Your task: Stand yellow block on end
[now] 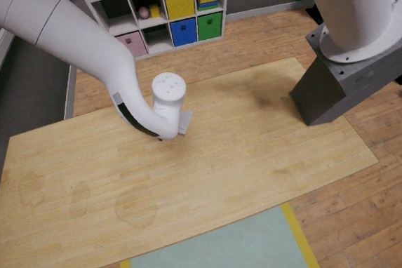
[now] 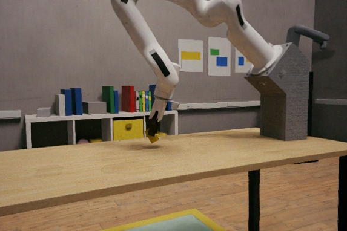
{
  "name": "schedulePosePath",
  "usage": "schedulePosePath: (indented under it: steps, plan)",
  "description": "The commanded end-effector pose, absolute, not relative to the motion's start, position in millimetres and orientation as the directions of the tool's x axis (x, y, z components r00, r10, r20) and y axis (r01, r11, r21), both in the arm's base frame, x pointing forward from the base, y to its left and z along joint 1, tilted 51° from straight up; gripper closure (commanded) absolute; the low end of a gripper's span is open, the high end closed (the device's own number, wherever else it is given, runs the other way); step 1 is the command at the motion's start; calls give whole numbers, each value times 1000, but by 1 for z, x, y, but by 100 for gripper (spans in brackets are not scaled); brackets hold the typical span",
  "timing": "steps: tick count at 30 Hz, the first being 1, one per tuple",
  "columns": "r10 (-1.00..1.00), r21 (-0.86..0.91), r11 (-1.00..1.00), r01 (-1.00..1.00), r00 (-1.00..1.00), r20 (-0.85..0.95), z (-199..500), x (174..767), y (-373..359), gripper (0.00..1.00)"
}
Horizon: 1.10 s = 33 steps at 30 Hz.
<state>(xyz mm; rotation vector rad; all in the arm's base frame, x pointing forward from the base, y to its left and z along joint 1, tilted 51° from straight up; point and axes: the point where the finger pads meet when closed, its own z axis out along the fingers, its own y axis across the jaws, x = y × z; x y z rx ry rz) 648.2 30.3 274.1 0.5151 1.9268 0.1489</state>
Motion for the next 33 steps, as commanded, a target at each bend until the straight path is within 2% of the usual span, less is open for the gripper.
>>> schedulePosePath:
  steps: [1, 18, 33]
  plan:
    - [418, 336, 898, 284, -316, -851, 274, 648, 31, 66]
    - [371, 336, 898, 284, -77, -925, 272, 648, 32, 66]
    - [361, 338, 897, 285, -32, -932, 269, 648, 33, 66]
